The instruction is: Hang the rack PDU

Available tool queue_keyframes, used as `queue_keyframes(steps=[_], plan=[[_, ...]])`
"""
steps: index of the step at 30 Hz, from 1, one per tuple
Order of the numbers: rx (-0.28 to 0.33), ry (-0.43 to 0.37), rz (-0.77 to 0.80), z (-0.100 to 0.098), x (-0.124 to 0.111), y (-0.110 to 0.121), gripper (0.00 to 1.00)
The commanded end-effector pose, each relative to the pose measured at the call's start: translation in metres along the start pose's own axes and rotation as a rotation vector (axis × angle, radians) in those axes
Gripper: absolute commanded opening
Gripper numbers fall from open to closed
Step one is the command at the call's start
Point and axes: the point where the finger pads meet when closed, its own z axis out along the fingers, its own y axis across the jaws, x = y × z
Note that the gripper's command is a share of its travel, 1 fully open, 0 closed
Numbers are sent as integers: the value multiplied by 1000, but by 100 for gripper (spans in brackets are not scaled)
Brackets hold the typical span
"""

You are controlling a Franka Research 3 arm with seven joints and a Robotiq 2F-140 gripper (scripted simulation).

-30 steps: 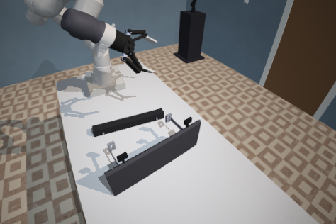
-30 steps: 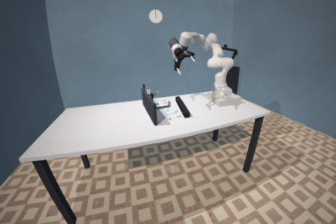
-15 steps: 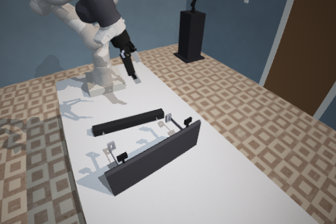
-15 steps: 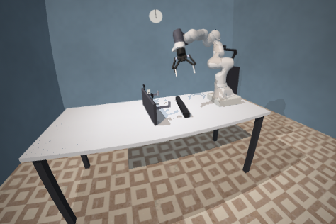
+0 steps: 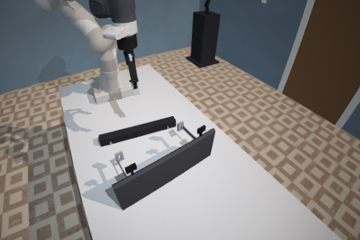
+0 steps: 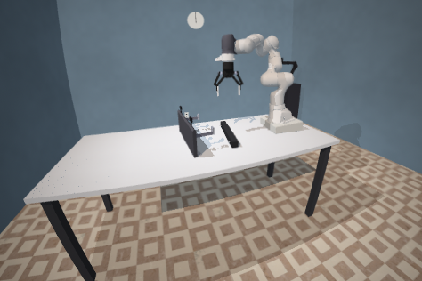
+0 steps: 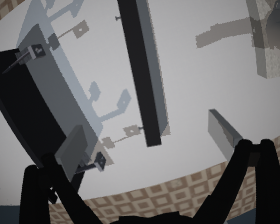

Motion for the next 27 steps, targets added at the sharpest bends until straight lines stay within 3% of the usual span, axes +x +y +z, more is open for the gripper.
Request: queue_keyframes(steps=[1, 15, 16, 27], plan=[[4, 31, -55, 2, 8, 1, 100], [4, 31, -55, 2, 8, 1, 100], [4, 31, -55, 2, 8, 1, 55], [4, 31, -55, 2, 8, 1, 55]])
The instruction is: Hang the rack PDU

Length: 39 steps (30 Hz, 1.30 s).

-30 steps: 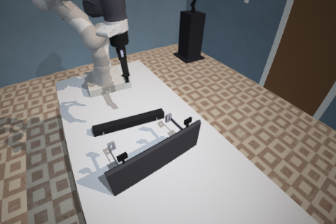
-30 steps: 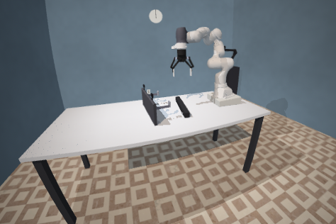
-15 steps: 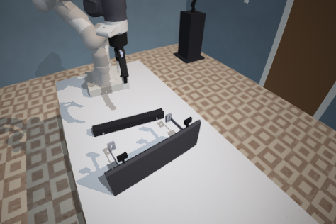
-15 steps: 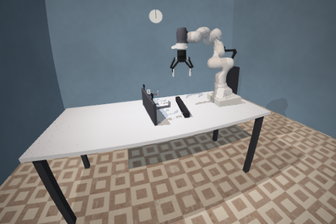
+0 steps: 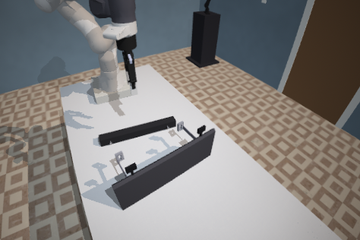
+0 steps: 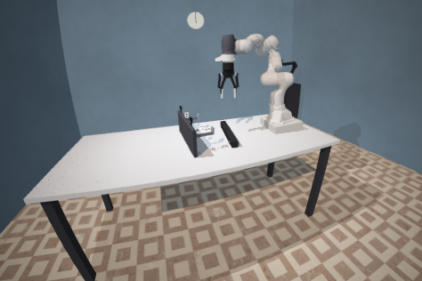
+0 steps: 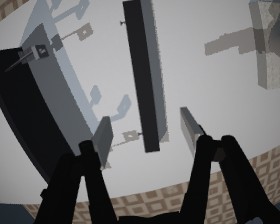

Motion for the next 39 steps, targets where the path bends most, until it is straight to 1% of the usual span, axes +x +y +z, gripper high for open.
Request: queue_keyframes(steps=[1, 27, 30, 33, 35, 39], plan=[[-2, 3, -9, 1, 0, 1, 55], [-1, 3, -9, 2, 0, 1, 55], [1, 1, -11, 5, 0, 1, 55], [1, 1, -11, 11, 0, 1, 55], [1, 1, -11, 11, 0, 1, 55], [1, 1, -11, 28, 0, 1, 55]])
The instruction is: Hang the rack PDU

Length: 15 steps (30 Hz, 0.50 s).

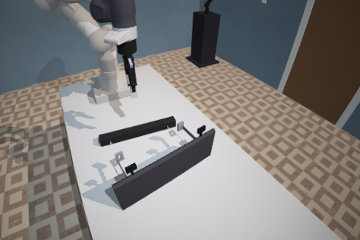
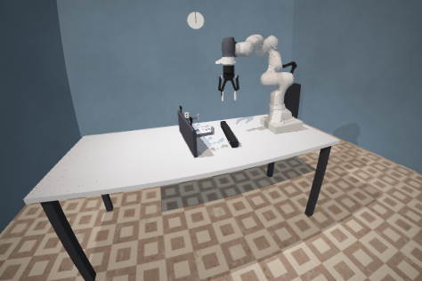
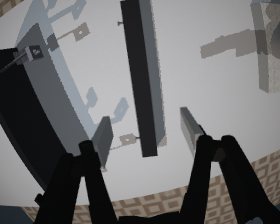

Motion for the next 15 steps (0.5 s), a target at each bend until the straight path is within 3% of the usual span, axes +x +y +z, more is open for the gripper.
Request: queue_keyframes(steps=[1, 11, 13, 15], plan=[[8, -3, 0, 15, -1, -3, 55], [8, -3, 0, 80, -2, -4, 55], [8, -3, 0, 80, -2, -4, 55], [8, -3, 0, 93, -2, -4, 55]])
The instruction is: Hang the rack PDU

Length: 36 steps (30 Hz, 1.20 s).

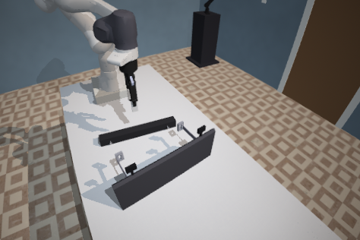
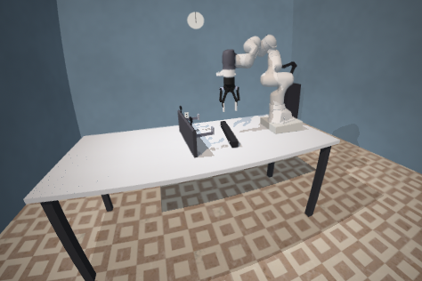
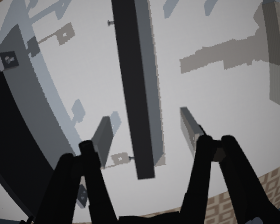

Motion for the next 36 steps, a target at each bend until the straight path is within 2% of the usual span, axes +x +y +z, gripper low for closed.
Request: queue_keyframes(steps=[1, 7, 13, 36], plan=[[30, -15, 8, 19, -7, -12, 55], [30, -15, 8, 50, -8, -13, 55], [30, -15, 8, 69, -8, -14, 55], [30, -15, 8, 86, -8, -14, 55]])
